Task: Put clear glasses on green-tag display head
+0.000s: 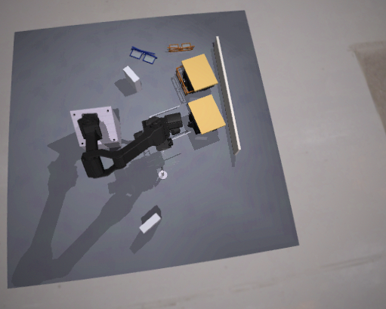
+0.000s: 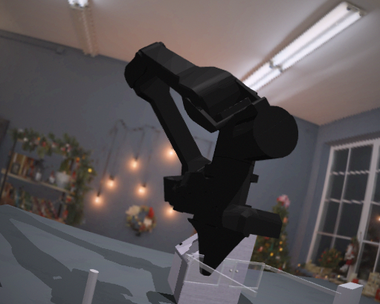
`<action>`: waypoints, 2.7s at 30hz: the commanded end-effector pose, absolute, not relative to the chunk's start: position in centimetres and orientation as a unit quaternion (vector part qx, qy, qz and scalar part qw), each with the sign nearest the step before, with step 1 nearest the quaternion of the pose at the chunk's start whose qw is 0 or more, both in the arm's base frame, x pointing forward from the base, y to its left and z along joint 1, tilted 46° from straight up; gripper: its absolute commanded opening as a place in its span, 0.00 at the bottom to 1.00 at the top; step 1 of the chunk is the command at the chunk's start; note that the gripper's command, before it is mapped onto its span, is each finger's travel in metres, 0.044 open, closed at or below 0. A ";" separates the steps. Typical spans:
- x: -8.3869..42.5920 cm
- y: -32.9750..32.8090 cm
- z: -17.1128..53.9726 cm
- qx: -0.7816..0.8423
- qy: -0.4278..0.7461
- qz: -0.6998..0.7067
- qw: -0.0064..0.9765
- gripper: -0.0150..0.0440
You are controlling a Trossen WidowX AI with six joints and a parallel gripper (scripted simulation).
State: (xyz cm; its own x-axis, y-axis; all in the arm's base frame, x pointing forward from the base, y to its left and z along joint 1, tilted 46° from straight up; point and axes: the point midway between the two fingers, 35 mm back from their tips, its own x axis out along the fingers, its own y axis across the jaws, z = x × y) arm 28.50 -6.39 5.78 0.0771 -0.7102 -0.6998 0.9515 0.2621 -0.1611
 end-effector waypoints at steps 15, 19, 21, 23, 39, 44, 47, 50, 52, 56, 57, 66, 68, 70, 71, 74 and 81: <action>28.7 -8.3 4.6 0.170 0.350 -0.585 0.712 0.25; 28.8 -8.7 4.4 0.170 0.350 -0.585 0.712 0.25; 28.8 -8.8 4.3 0.170 0.350 -0.585 0.712 0.25; 28.8 -9.0 4.2 0.170 0.350 -0.585 0.712 0.25; 28.9 -9.9 3.1 0.170 0.350 -0.585 0.712 0.25; 28.9 -10.1 2.7 0.170 0.350 -0.585 0.712 0.25; 28.8 -10.1 2.6 0.169 0.350 -0.585 0.712 0.25; 28.8 -10.1 2.6 0.169 0.350 -0.585 0.712 0.25; 28.9 -10.1 2.5 0.169 0.350 -0.585 0.712 0.25; 29.2 -10.0 2.5 0.170 0.350 -0.585 0.712 0.25; 29.3 -10.0 2.5 0.170 0.350 -0.585 0.712 0.25; 30.4 -9.7 2.2 0.171 0.349 -0.583 0.714 0.25; 30.7 -9.6 2.2 0.171 0.349 -0.583 0.714 0.25; 30.9 -9.5 2.1 0.171 0.349 -0.583 0.714 0.25; 31.0 -9.5 2.1 0.171 0.349 -0.583 0.714 0.25; 31.4 -9.4 2.0 0.171 0.349 -0.583 0.714 0.25; 32.3 -9.2 1.9 0.171 0.349 -0.583 0.714 0.25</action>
